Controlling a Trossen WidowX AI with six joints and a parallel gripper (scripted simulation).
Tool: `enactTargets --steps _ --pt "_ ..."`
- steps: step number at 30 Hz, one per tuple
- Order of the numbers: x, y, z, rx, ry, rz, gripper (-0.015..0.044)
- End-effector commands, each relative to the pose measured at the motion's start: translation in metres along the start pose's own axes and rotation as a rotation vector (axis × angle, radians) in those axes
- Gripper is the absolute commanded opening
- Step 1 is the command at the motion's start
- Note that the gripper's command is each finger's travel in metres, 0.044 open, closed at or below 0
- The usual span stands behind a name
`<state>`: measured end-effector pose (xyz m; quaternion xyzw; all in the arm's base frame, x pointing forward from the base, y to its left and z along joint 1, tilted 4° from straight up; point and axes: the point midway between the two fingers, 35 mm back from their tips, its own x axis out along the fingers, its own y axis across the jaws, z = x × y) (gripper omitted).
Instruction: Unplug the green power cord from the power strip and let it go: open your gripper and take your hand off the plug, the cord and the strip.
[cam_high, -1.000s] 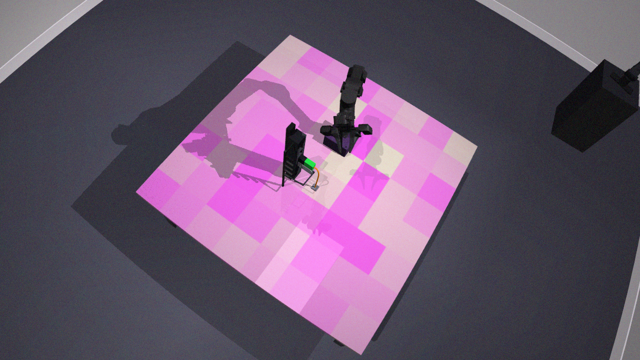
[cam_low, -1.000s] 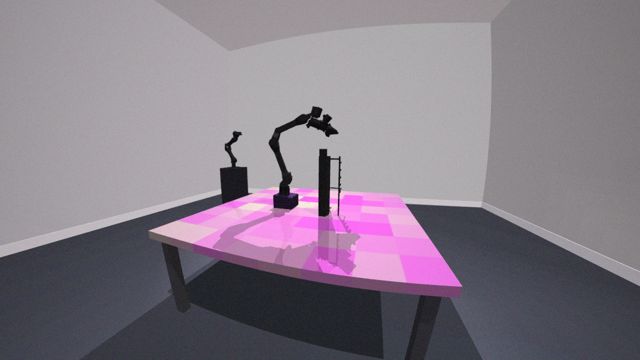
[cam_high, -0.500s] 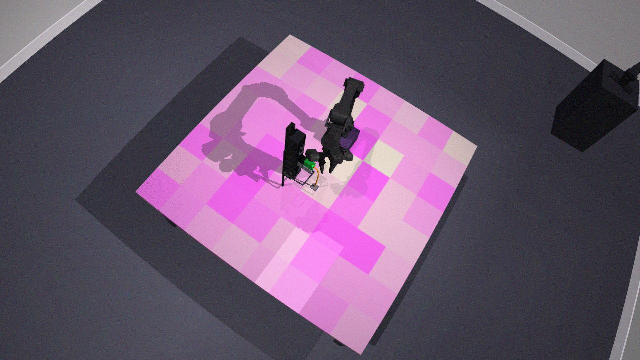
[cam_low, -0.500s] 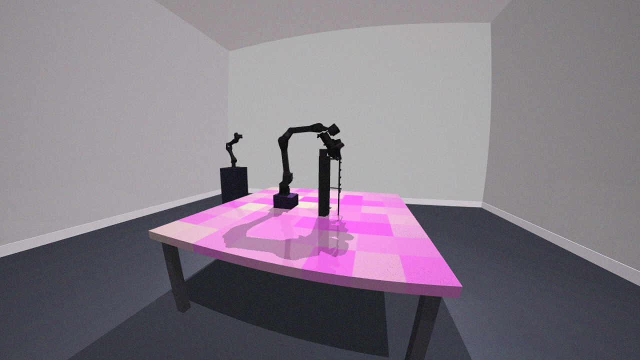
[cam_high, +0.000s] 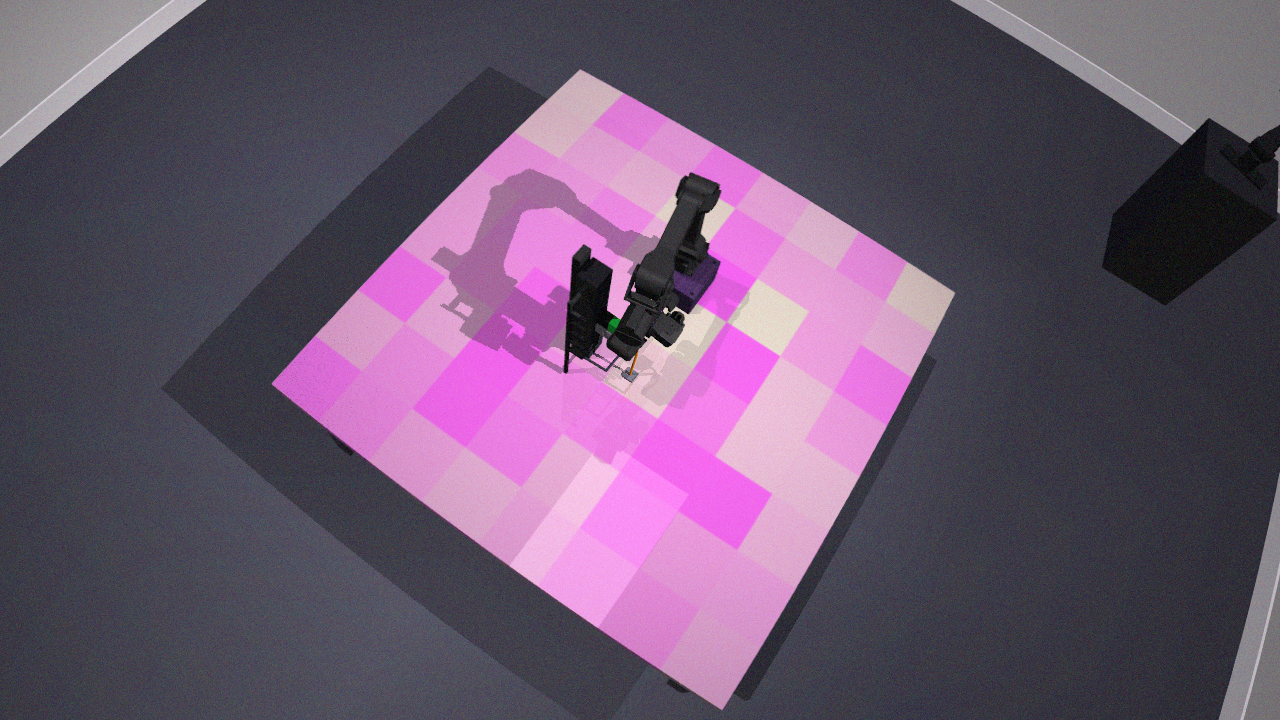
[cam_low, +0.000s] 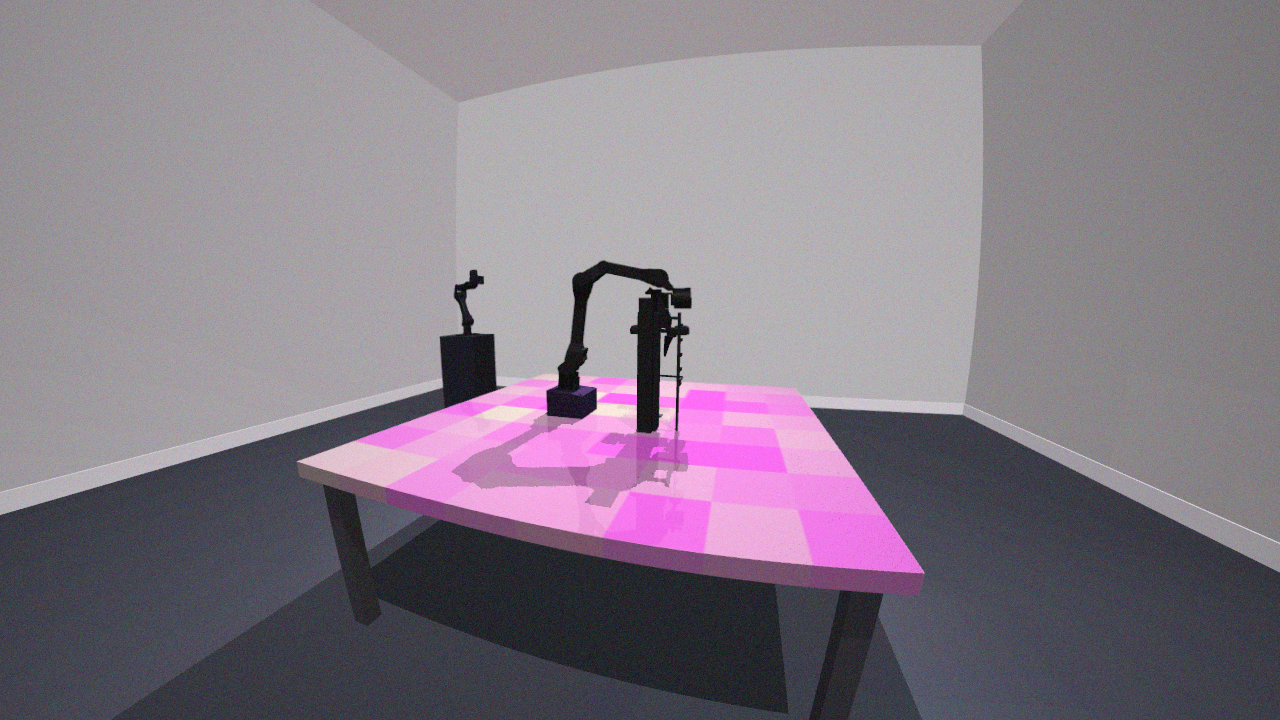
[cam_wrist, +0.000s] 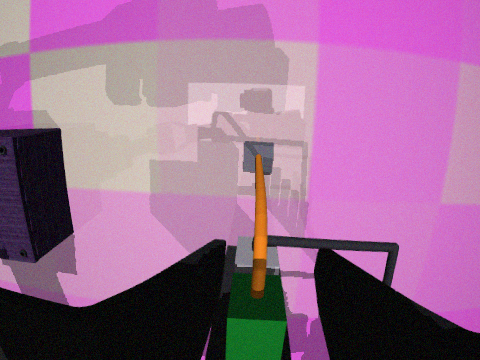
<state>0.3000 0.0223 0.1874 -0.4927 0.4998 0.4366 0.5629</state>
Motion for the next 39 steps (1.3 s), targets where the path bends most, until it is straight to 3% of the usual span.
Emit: enactTargets --steps 1,39 --pt "0.001 0.003 -0.003 -0.030 0.012 0.014 0.0160" --pt "0.008 0.001 -0.043 -0.031 0.016 0.014 0.0160"
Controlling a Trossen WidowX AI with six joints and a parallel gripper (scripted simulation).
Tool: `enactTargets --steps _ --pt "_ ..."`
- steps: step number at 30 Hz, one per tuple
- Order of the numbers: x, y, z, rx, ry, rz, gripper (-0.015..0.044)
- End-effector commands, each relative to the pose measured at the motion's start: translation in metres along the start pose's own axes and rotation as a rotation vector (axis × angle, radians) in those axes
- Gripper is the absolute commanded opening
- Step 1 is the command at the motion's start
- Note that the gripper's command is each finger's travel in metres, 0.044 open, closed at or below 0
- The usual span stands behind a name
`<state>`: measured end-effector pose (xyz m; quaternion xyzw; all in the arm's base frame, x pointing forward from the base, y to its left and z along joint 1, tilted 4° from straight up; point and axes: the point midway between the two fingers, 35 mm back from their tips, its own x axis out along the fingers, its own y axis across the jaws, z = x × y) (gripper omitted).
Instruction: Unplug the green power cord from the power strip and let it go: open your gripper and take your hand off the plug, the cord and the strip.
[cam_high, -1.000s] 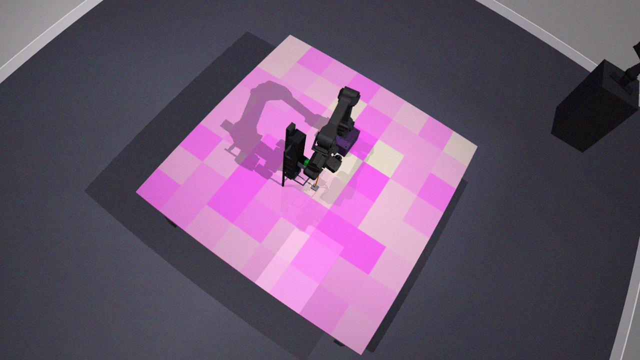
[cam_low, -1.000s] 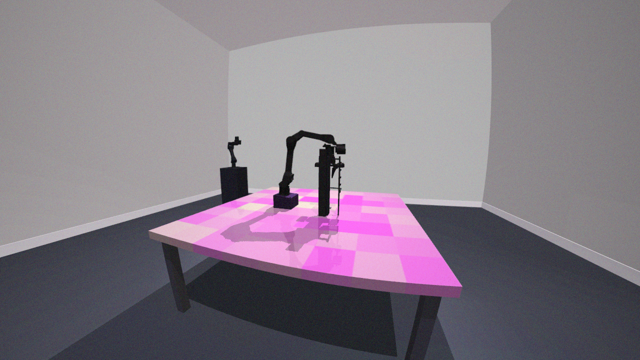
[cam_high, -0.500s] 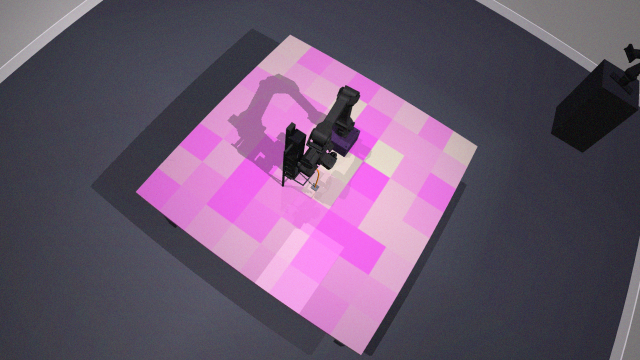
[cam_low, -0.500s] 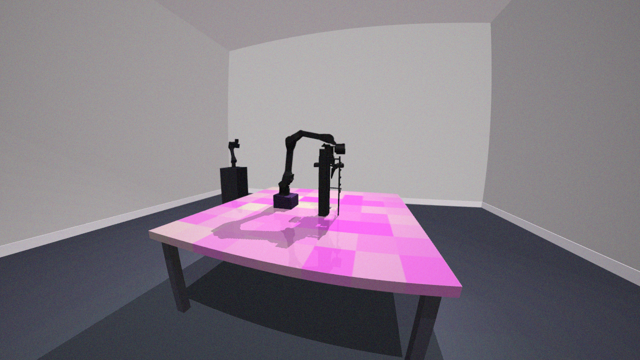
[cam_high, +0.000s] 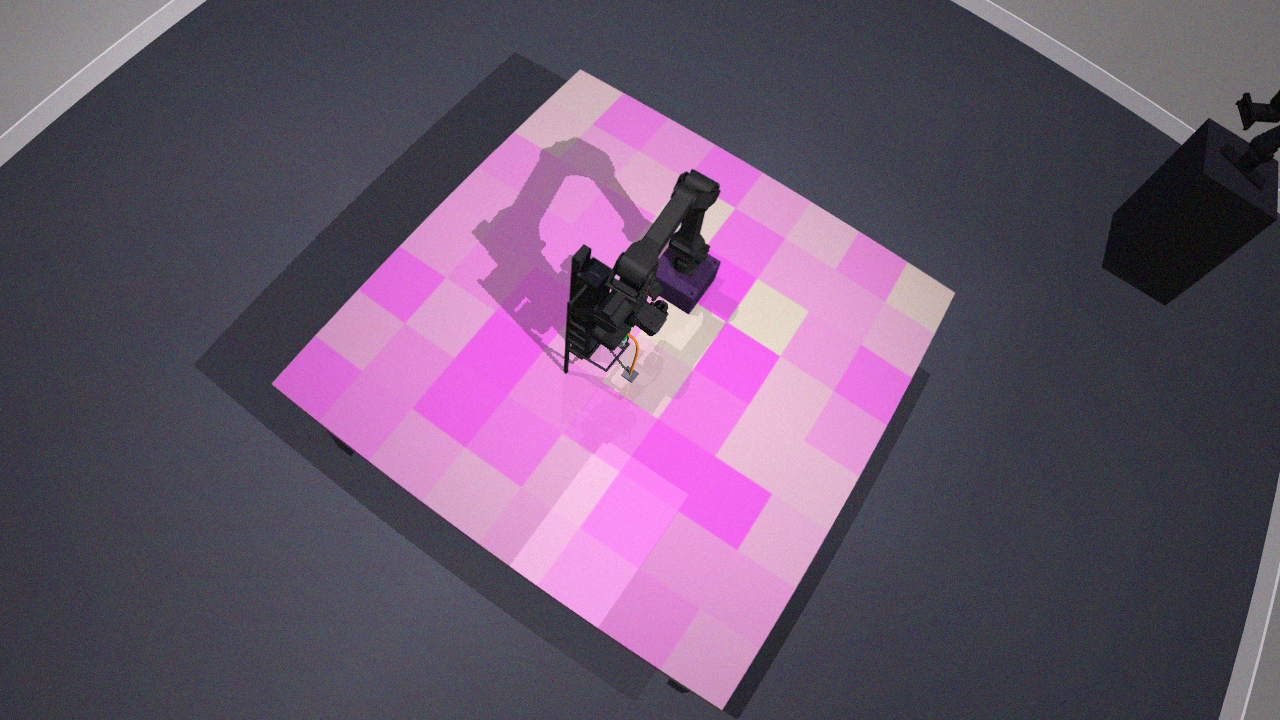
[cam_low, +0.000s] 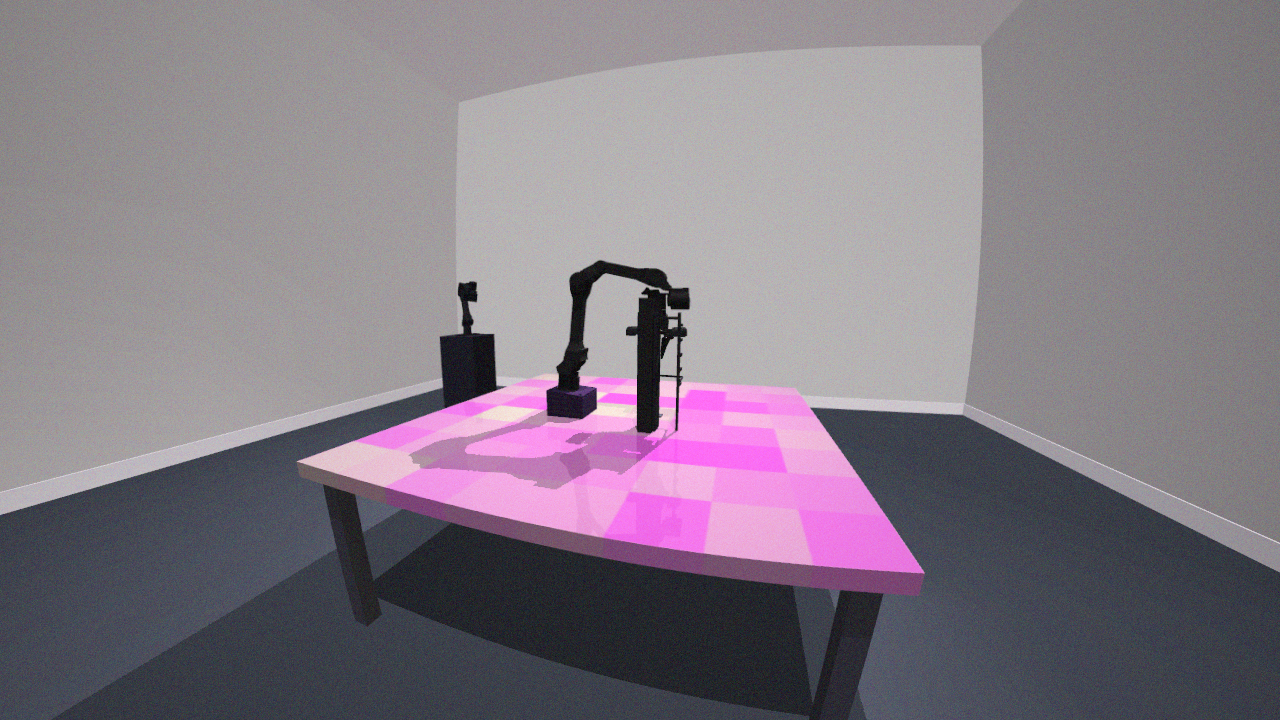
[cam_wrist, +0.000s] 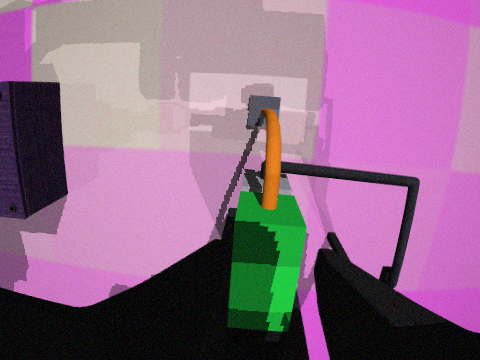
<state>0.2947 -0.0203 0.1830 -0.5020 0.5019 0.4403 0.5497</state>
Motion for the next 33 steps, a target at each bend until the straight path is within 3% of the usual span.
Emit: enactTargets --steps 1,5,8,18,33 --pt "0.006 0.001 0.000 -0.005 -0.005 0.005 0.0160" --pt "0.009 0.001 0.000 -0.005 -0.005 0.005 0.0160" --pt "0.006 0.001 0.000 0.000 0.000 0.003 0.0081" --pt "0.006 0.001 0.000 0.000 0.000 0.003 0.0000" --pt "0.006 -0.001 0.021 -0.001 -0.003 0.004 0.0000"
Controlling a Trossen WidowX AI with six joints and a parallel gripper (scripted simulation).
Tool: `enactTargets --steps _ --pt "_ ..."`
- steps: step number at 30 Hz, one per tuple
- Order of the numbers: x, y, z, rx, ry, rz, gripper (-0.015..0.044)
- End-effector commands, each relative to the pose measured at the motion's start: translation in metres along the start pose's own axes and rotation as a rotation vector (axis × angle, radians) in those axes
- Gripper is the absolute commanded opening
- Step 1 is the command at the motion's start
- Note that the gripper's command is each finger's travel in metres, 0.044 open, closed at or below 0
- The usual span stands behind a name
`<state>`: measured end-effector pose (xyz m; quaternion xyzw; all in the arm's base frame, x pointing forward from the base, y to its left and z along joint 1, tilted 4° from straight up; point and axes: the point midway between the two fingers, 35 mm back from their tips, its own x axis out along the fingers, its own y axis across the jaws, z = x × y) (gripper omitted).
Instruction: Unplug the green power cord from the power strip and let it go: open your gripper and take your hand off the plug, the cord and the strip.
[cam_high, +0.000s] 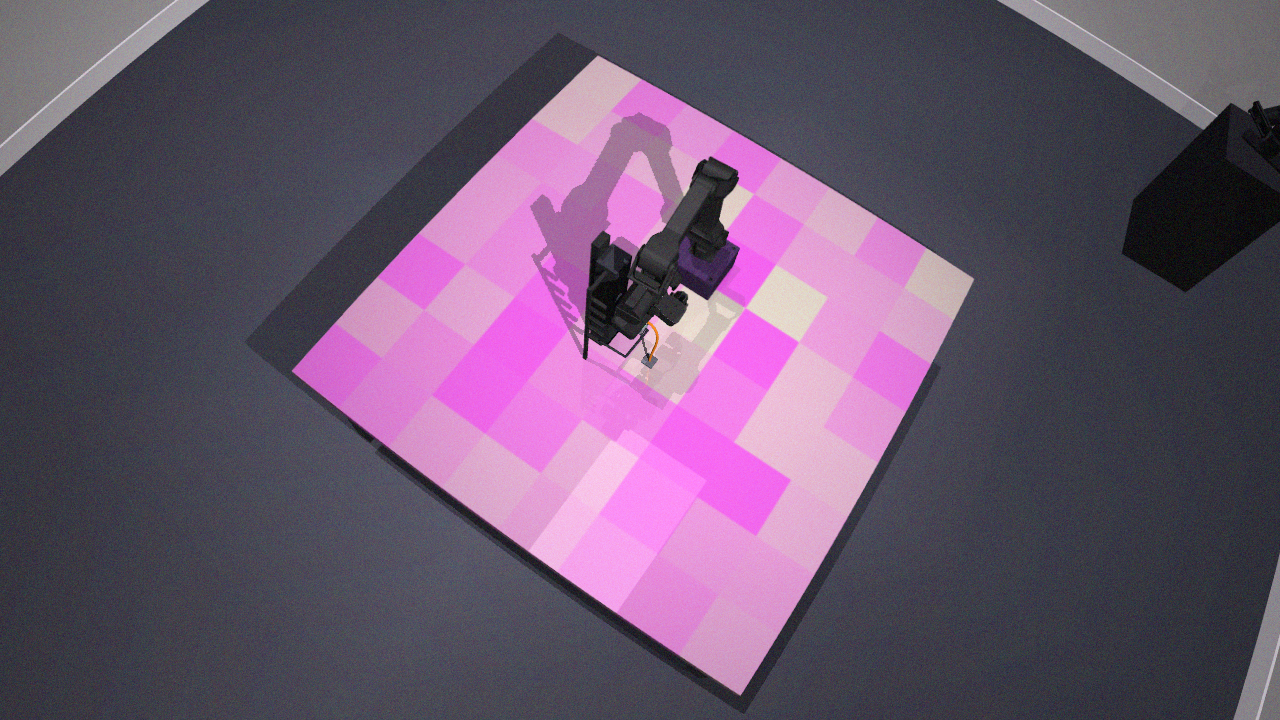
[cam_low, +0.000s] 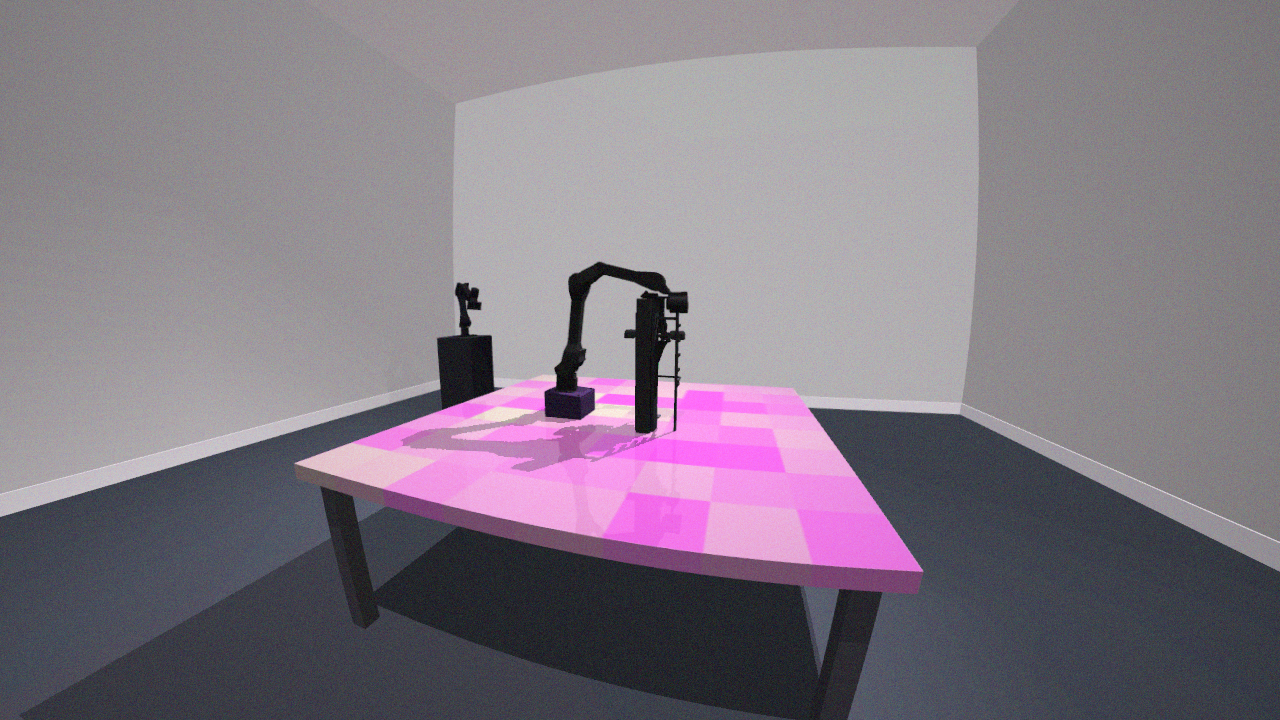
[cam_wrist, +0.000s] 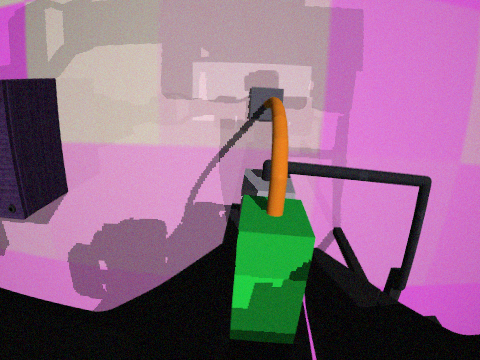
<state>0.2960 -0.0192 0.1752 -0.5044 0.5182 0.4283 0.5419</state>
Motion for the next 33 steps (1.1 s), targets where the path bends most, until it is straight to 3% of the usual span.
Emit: enactTargets --steps 1,22,33 --pt "-0.003 -0.001 0.021 -0.017 -0.043 -0.004 0.0000" --pt "-0.007 0.003 0.055 -0.019 -0.049 -0.002 0.0000" --pt "-0.003 0.004 0.038 -0.021 -0.048 -0.002 0.0289"
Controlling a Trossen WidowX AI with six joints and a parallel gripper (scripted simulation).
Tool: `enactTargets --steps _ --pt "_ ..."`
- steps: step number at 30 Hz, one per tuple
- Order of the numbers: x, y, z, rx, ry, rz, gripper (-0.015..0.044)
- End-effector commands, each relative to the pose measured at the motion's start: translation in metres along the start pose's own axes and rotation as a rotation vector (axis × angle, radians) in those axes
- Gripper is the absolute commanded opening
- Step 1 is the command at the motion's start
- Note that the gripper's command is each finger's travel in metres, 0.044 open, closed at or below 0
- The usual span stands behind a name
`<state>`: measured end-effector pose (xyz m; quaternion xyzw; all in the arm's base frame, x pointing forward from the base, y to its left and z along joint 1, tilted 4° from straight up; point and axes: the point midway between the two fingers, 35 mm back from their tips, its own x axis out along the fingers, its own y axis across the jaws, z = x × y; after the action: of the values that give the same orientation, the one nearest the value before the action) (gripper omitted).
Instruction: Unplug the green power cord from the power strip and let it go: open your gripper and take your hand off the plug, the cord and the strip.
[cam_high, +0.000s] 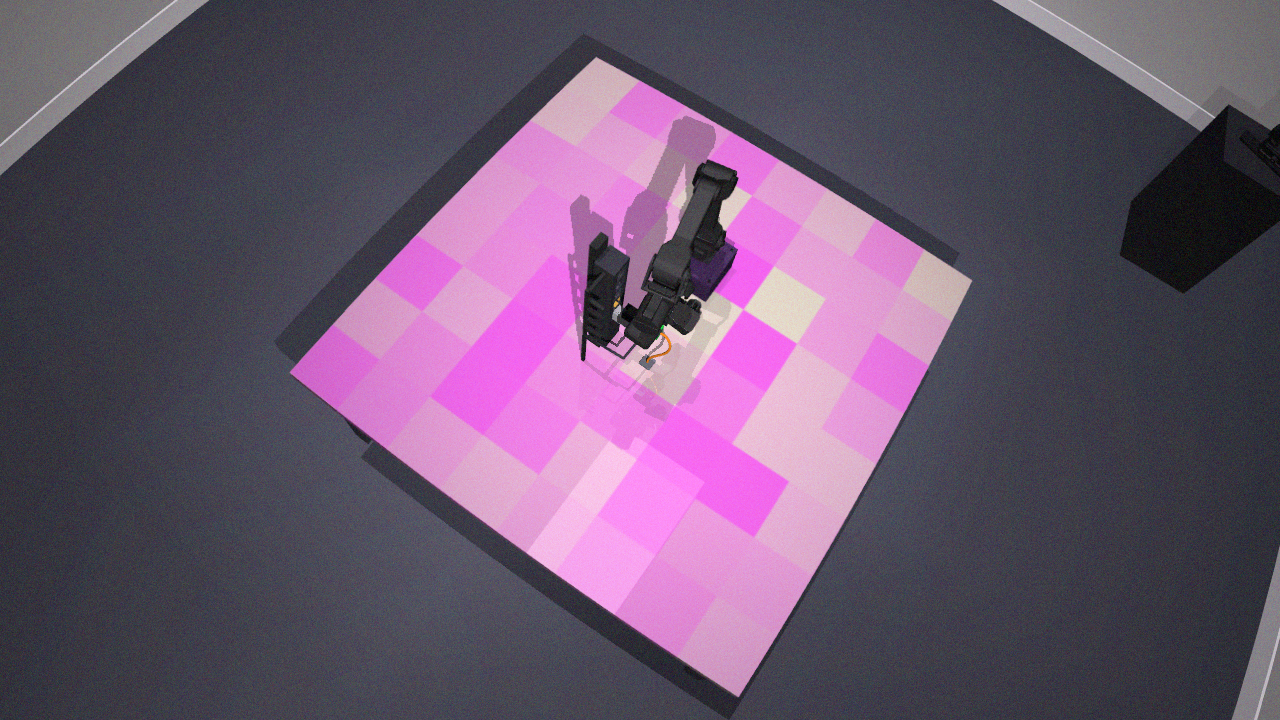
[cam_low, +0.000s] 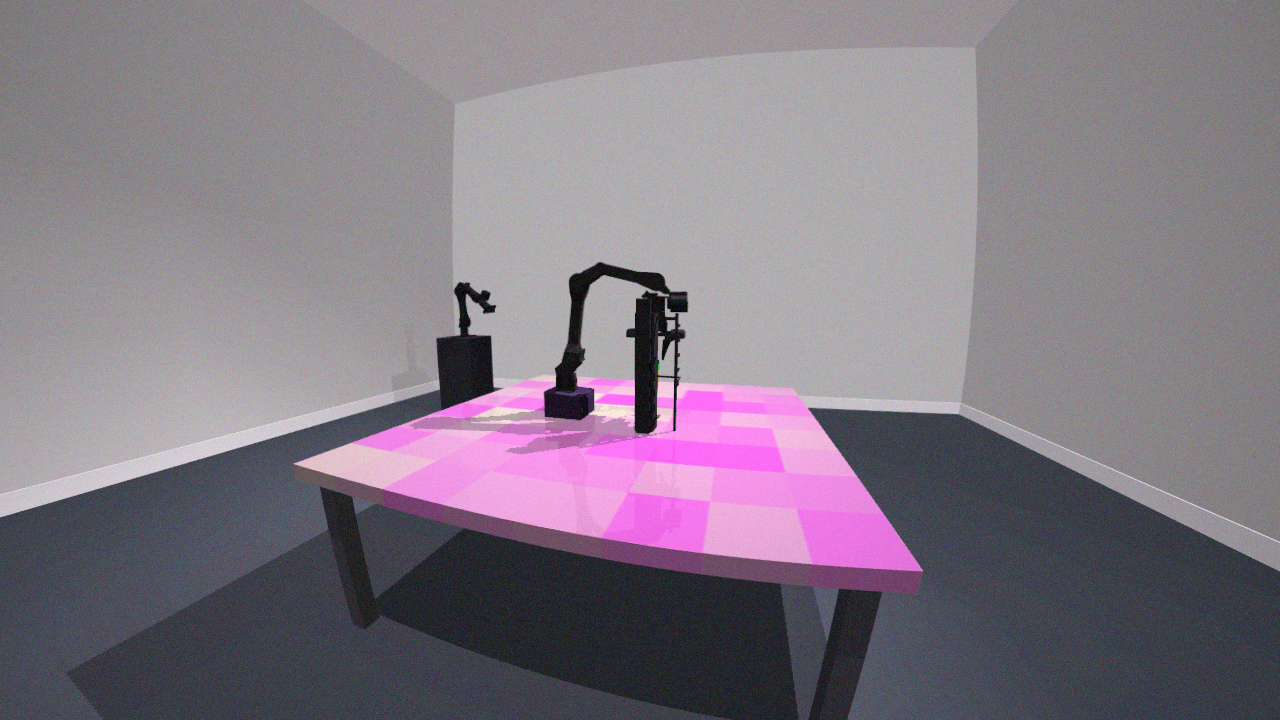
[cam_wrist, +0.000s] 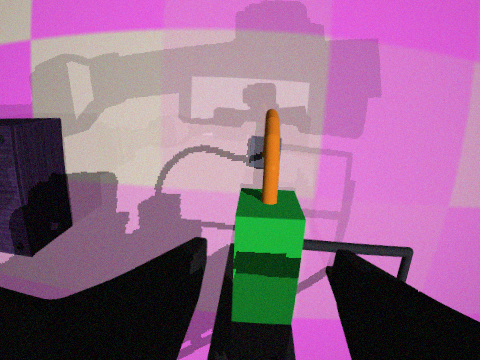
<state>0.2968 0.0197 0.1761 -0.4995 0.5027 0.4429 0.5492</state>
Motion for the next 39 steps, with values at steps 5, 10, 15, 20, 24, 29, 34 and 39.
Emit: enactTargets --steps 5,10,15,20,24,29,34,39 --pt "-0.003 -0.001 0.013 -0.005 -0.006 -0.001 0.0420" --pt "-0.012 0.001 0.057 -0.005 -0.011 -0.001 0.0440" --pt "-0.013 0.001 0.060 -0.005 -0.011 -0.001 0.0440" --pt "-0.013 0.001 0.060 -0.005 -0.011 -0.001 0.0440" --pt "-0.013 0.001 0.060 -0.005 -0.011 -0.001 0.0440" --pt "-0.013 0.001 0.060 -0.005 -0.011 -0.001 0.0440" --pt "-0.013 0.001 0.060 -0.005 -0.011 -0.001 0.0440" --pt "-0.013 0.001 0.060 -0.005 -0.011 -0.001 0.0440"
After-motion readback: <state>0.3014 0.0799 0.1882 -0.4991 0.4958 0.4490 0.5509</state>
